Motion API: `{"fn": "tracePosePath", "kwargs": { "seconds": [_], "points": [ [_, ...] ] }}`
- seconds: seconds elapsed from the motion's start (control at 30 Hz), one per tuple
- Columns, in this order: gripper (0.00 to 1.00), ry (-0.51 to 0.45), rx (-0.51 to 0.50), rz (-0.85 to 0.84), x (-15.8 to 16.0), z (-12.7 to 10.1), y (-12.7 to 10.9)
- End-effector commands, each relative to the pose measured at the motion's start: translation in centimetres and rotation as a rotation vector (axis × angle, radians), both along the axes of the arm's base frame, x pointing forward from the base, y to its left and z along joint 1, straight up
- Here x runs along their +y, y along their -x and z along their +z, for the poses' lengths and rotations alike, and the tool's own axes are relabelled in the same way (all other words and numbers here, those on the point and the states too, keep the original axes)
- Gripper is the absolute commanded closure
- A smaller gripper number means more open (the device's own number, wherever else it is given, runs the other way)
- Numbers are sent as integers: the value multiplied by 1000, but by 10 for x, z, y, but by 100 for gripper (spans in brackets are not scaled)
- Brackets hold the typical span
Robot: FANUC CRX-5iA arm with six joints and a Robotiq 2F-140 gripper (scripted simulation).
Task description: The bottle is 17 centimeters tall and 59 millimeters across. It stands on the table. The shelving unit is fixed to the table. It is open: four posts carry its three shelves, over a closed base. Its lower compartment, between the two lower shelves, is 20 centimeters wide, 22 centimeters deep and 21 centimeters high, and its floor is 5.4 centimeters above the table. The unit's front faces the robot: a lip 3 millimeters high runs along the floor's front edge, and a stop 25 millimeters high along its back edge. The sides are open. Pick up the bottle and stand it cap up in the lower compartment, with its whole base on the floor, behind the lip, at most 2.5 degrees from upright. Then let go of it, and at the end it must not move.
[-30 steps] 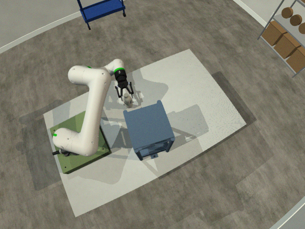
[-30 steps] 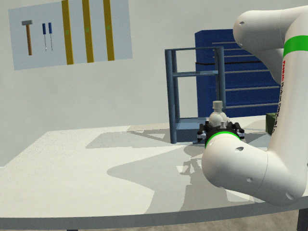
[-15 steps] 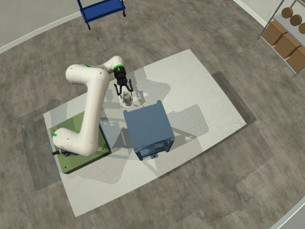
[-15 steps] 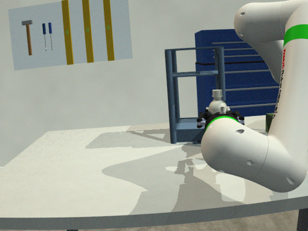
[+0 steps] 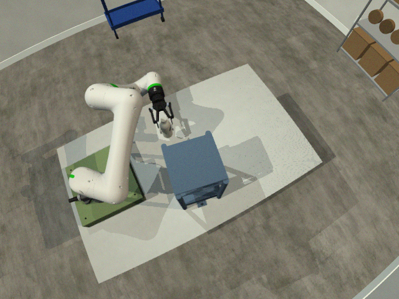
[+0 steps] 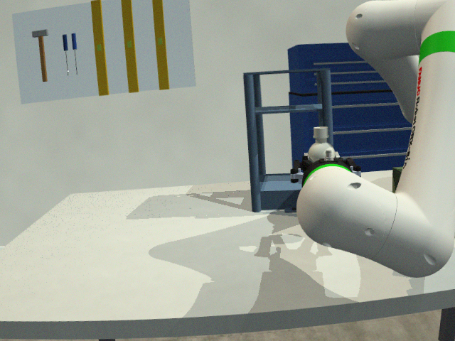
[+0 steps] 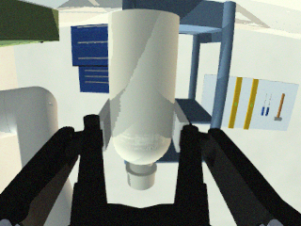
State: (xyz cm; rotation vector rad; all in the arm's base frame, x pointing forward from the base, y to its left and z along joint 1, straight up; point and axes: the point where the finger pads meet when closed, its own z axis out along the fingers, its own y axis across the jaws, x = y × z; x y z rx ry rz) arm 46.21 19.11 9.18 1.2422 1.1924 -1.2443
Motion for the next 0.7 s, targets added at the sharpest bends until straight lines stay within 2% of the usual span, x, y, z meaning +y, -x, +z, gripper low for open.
{"fn": "tracePosePath", "kwargs": {
  "seconds": [0.0,0.67],
  "points": [
    [100,0,0,0,0,0,0],
    [100,0,0,0,-8,0,0]
  ]
}}
